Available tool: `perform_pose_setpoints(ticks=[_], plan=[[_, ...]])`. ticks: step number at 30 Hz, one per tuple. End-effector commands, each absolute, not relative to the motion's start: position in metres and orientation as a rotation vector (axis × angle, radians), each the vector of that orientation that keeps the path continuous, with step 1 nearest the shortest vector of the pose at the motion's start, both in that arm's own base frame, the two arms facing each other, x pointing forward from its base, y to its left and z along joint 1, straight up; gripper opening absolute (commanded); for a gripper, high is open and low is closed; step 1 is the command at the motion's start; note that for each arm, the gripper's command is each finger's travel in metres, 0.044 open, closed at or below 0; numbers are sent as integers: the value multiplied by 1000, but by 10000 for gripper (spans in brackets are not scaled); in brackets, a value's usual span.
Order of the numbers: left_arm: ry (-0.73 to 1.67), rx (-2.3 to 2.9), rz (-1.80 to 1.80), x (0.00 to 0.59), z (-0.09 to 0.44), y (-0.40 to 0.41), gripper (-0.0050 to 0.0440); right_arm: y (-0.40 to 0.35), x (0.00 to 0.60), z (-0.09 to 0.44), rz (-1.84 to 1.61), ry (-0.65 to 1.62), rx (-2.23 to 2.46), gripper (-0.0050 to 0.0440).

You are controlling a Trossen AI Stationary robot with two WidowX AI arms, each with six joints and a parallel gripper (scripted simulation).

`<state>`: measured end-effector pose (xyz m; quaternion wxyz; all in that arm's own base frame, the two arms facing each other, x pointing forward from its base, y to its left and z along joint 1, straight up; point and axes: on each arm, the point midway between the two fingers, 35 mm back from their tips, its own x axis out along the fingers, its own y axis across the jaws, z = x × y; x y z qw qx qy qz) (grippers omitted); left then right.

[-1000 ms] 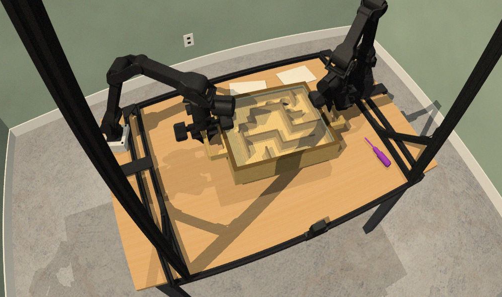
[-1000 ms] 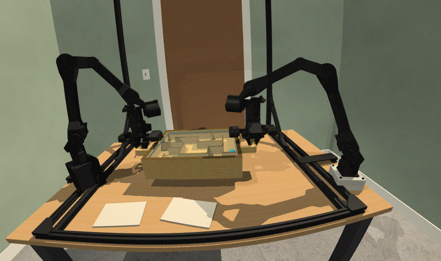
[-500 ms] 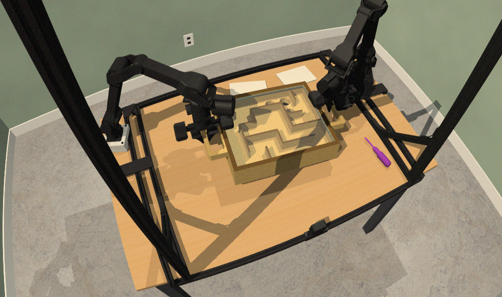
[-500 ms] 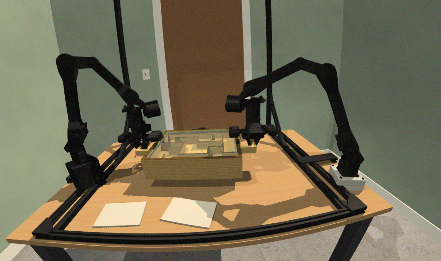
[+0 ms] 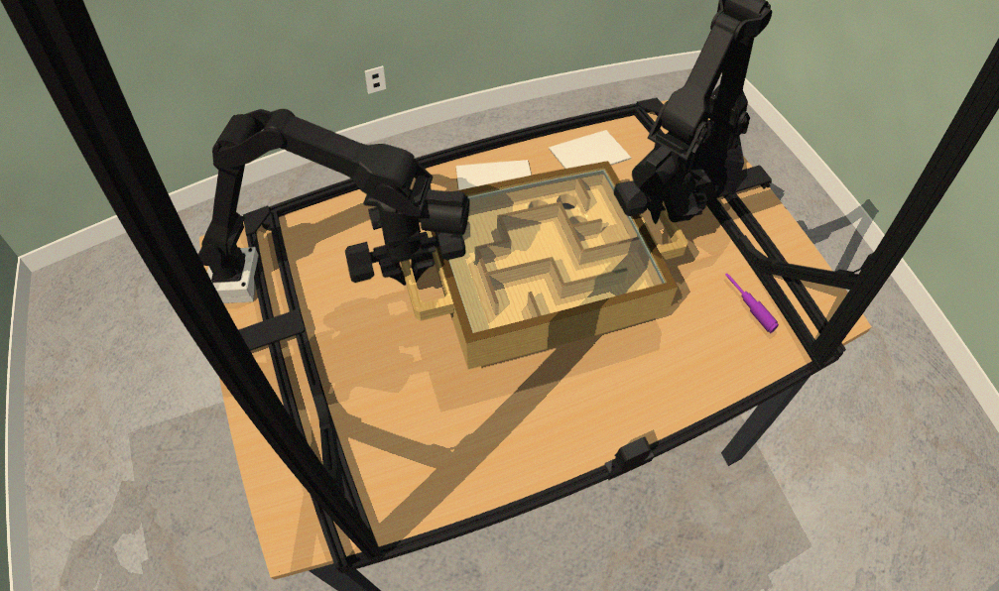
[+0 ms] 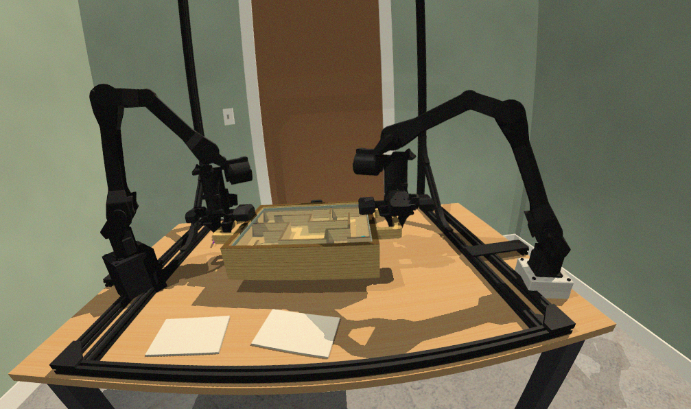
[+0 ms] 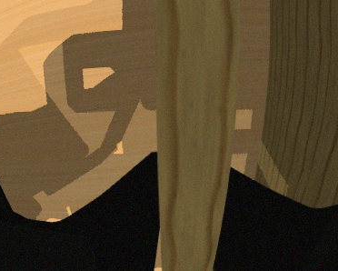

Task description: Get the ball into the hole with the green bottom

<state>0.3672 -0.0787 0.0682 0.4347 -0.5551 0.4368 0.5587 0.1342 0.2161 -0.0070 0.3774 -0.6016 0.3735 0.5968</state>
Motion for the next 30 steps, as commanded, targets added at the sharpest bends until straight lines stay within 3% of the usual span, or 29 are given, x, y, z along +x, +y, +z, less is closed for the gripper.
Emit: perform_pose_setpoints(ticks=[1,30], plan=[[1099,-1379,1401,368,71,-79,20,216,134,-9,1520,944,-1540,20],[1102,-1386,1395,368,70,-79,20,216,134,-9,1526,942,-1532,20]])
